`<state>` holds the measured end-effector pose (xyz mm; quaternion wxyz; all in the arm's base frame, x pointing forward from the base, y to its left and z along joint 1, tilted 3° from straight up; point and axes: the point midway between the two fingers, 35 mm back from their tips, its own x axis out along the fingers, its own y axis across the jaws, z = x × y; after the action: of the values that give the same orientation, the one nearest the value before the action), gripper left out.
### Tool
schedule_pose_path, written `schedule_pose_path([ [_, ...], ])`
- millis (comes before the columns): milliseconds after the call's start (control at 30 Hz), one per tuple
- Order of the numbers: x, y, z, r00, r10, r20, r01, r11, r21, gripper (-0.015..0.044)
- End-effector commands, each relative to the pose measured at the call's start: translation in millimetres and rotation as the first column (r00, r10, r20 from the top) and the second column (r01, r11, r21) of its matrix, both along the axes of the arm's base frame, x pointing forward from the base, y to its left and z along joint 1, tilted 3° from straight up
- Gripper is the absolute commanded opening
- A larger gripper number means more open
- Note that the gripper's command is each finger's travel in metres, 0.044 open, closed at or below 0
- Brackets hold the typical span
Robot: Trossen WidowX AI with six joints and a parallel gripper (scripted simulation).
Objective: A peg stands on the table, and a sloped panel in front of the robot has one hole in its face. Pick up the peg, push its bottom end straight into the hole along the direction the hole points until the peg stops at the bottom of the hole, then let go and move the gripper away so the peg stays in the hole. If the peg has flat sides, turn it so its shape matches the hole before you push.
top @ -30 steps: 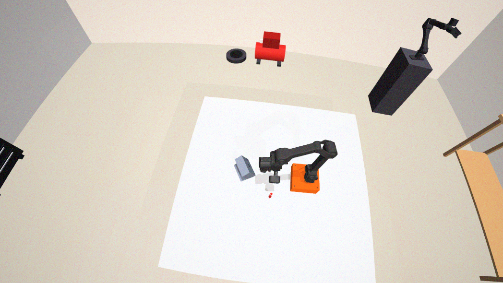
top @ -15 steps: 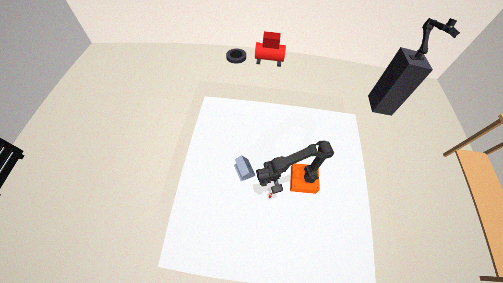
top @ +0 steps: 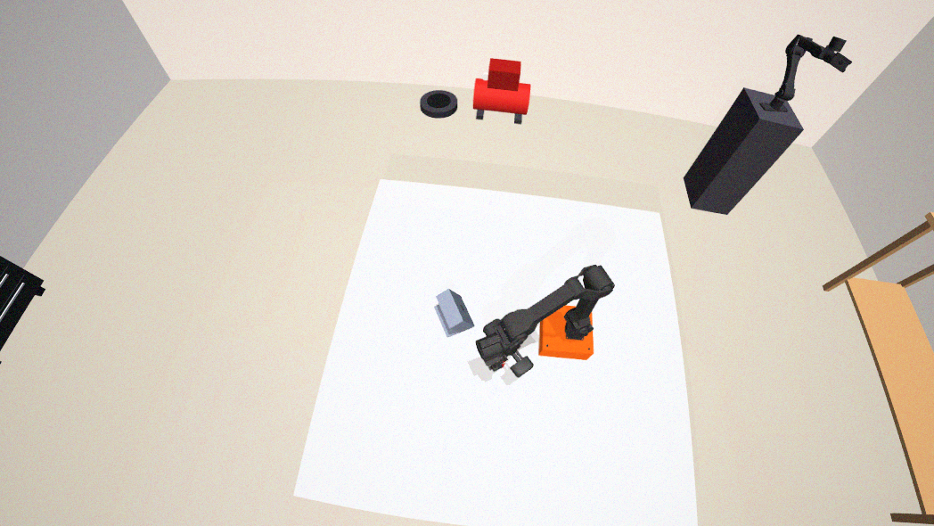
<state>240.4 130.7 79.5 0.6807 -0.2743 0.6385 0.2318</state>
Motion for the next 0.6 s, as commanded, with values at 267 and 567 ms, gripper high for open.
schedule_pose_path([
  [267,-1,11,-8,0.998,0.056,-0.01,-0.056,0.998,0.008,0.044],
  [567,1,11,-23,0.998,0.056,-0.009,-0.056,0.998,0.008,0.044],
])
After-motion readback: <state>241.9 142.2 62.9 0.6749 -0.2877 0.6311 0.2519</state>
